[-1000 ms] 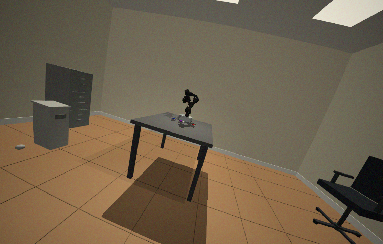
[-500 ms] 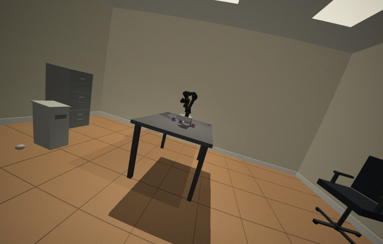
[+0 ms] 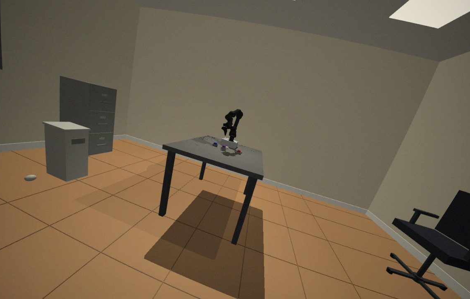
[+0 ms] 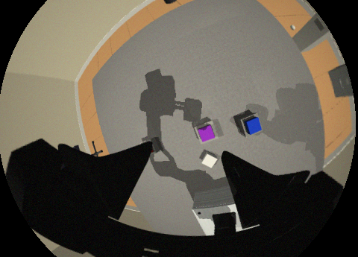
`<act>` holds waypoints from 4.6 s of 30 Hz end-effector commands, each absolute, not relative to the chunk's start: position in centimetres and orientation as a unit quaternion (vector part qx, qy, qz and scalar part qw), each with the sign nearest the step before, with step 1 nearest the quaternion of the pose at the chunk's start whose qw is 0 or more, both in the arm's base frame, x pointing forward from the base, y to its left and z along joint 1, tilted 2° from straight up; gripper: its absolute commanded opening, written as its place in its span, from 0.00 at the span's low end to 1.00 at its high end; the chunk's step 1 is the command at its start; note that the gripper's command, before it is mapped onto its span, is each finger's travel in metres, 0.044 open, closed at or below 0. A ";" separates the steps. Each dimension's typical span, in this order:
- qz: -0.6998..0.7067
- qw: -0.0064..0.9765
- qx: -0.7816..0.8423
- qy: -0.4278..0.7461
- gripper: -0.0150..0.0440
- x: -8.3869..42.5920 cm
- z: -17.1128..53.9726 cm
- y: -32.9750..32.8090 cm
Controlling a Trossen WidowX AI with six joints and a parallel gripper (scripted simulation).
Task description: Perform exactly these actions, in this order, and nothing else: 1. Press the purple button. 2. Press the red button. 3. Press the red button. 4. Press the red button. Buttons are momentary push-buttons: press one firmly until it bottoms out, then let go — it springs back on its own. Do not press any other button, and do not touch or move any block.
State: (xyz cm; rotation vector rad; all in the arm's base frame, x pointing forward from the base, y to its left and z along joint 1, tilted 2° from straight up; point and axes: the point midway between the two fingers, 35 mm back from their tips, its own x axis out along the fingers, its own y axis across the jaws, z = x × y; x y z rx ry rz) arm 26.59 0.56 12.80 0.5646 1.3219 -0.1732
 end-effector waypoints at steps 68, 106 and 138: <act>0.035 0.713 -0.015 0.700 0.29 26.4 -0.9 -0.2; 0.035 0.713 -0.015 0.700 0.29 26.3 8.8 -0.5; 0.040 0.713 -0.010 0.700 0.29 26.4 3.6 18.6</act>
